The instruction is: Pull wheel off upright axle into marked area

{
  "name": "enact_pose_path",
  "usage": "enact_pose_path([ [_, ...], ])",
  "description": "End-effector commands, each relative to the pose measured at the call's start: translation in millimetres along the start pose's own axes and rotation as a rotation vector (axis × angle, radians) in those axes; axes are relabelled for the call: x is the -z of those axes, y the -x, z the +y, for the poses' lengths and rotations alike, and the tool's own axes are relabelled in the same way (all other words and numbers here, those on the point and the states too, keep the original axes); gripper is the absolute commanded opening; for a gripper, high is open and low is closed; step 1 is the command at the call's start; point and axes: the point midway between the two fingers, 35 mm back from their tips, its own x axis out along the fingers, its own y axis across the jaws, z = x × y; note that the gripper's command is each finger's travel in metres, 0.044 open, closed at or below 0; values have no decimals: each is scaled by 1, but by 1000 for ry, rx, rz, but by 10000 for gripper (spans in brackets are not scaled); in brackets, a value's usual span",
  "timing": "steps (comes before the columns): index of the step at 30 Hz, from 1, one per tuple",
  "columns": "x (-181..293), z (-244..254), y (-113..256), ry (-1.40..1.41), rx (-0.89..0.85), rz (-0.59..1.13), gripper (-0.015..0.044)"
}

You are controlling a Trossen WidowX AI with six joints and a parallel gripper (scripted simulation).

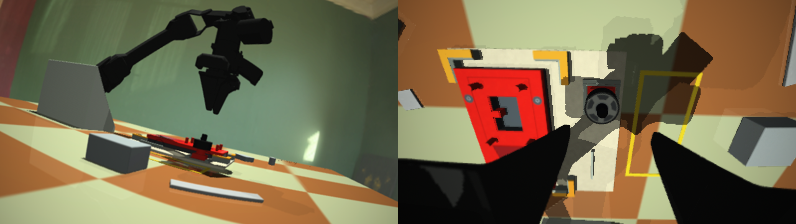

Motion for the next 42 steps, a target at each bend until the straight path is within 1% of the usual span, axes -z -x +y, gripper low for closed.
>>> enact_pose_path([
  [1, -2, 6, 0, 45, -27, 6, 300],
  [14, 6, 1, -3, 45, -26, 6, 300],
  [17, 5, 1, -15, 45, -26, 6, 300],
  [26, 6, 5, -70, 45, -29, 6, 300],
  [35, 7, 6, -75, 45, -29, 6, 300],
  [38, 5, 5, -71, 54, -23, 2, 221],
  [42, 5, 5, -71, 54, -23, 2, 195],
])
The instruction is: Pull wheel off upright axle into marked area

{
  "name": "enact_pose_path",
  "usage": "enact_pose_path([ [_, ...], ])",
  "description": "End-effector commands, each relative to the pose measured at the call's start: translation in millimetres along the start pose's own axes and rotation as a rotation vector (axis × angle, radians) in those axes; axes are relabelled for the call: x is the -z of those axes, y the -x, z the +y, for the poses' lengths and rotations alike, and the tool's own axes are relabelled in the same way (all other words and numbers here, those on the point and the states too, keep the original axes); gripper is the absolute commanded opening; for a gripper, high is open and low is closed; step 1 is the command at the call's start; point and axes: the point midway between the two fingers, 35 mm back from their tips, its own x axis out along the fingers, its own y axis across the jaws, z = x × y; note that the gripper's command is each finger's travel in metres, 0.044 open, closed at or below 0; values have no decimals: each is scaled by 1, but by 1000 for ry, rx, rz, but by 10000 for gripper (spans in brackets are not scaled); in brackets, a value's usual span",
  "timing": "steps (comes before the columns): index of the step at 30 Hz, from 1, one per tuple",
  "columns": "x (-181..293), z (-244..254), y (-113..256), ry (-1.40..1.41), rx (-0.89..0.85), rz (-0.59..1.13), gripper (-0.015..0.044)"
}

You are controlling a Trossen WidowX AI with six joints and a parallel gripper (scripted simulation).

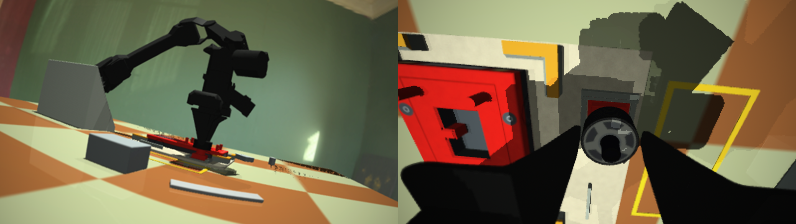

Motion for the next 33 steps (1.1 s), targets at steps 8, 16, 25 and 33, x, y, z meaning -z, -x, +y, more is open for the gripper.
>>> enact_pose_path([
  [8, 0, 0, 0, 0, 0, 0, 102],
  [16, 0, 0, 3, 0, 0, 0, 0],
  [25, 0, 0, 6, -1, 0, 0, 0],
  [33, 0, 0, 8, -2, -1, 1, 0],
])
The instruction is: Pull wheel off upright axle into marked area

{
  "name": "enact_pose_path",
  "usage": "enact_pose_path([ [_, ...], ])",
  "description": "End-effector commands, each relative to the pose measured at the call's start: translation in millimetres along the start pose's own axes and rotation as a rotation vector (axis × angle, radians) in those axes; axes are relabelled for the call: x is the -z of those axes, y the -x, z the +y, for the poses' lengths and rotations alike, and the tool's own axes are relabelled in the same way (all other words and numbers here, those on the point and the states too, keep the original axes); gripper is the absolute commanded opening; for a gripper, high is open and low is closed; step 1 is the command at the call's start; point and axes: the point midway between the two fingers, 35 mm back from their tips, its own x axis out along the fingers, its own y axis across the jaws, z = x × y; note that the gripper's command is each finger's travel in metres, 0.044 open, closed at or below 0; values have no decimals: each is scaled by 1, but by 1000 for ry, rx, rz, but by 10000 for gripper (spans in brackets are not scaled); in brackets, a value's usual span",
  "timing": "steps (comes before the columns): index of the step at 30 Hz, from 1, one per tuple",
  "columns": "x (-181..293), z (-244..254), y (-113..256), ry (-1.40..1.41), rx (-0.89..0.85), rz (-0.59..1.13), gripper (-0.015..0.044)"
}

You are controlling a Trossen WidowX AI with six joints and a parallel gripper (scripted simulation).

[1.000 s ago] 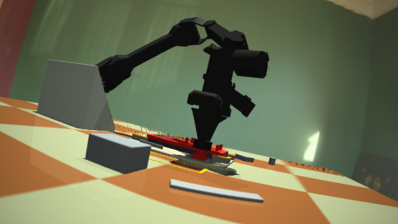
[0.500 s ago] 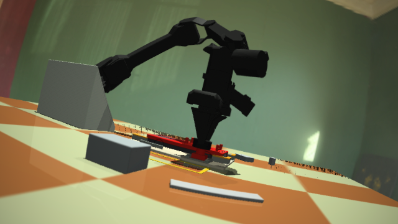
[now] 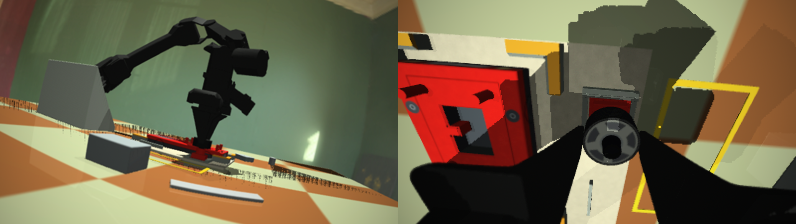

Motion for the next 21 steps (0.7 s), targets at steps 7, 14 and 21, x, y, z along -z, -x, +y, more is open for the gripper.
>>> enact_pose_path([
  [7, -1, -1, 6, 1, 4, -3, 0],
  [14, -1, -1, 9, 1, 4, -3, 0],
  [21, -1, -1, 11, 0, 3, -2, 0],
])
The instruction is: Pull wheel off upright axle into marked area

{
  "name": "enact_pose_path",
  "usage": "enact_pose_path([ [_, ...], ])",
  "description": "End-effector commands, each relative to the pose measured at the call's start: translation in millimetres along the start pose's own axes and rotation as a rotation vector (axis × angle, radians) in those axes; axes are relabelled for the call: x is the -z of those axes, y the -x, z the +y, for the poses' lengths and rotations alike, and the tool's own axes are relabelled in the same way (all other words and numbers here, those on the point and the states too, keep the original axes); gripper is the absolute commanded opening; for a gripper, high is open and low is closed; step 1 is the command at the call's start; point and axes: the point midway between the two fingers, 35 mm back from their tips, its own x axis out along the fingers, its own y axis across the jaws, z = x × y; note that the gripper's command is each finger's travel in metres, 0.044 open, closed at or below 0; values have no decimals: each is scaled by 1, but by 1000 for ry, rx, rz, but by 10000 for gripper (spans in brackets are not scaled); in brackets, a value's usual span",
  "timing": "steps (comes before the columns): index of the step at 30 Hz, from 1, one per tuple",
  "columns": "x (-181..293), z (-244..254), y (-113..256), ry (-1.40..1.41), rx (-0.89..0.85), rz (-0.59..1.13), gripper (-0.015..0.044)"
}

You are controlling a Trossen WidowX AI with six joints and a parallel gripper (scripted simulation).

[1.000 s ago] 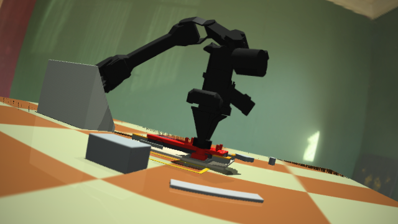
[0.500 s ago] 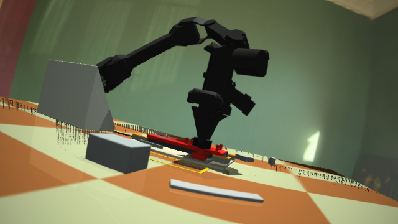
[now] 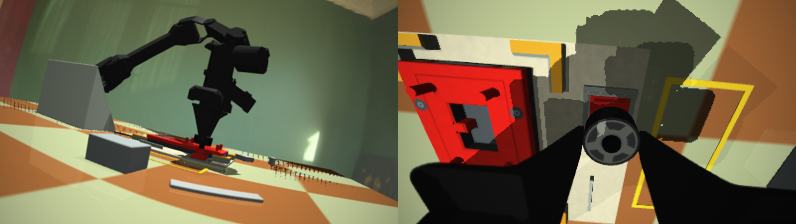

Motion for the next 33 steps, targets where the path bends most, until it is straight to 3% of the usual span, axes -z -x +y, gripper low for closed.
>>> enact_pose_path([
  [1, -1, -1, 5, 2, 5, -6, 0],
  [33, -1, -1, 16, -1, 3, -5, 0],
])
